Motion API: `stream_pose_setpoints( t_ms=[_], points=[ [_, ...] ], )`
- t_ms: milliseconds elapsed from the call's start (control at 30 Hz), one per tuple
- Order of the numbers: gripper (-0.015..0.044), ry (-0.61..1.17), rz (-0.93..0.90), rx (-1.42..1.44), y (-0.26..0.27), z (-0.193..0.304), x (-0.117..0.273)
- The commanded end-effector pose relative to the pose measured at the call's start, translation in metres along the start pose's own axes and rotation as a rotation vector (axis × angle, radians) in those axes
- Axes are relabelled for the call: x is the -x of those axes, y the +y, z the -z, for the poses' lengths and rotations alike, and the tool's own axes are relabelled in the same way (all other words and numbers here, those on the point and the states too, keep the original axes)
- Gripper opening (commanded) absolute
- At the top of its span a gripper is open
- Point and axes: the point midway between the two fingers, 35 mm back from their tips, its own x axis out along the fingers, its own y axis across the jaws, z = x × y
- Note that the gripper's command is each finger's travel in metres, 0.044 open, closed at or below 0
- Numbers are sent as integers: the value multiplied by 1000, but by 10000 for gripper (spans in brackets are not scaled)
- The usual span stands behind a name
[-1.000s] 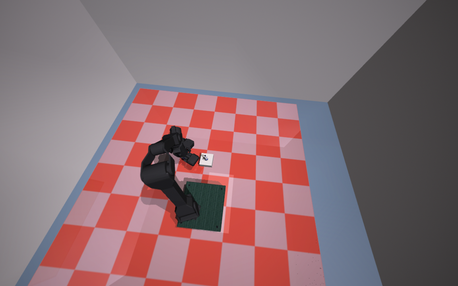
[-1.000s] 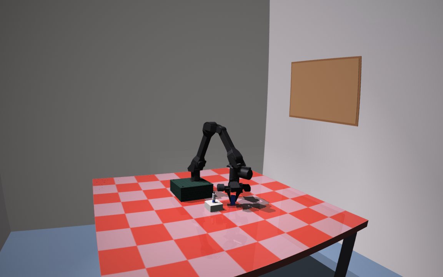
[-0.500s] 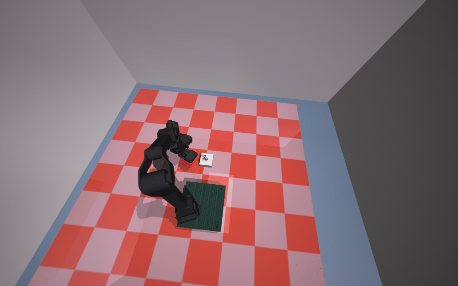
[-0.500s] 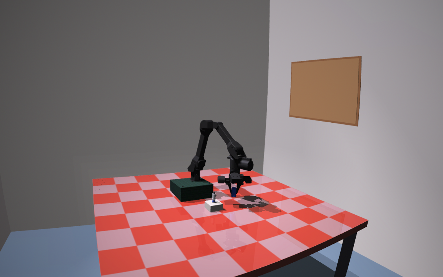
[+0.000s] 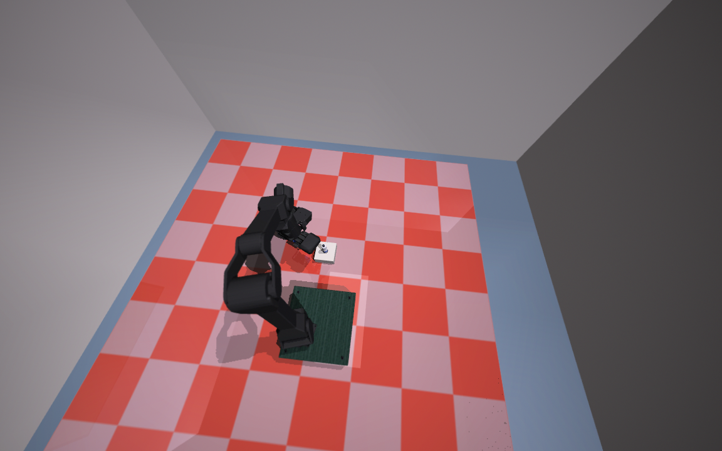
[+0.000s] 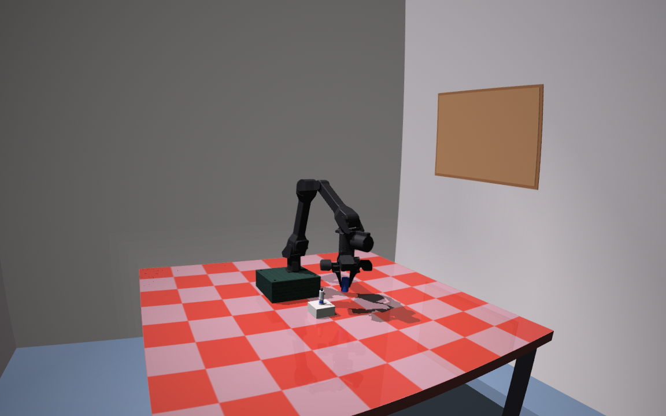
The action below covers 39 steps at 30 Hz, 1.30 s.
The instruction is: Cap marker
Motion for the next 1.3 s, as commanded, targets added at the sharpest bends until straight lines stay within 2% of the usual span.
stream_pose_setpoints(
  t_ms=[0,800,1267],
  points=[
    [0,-1,4,1,-14,-8,7],
    [0,-2,11,1,-87,-36,44],
    [0,-2,11,1,-88,-36,34]
  ],
)
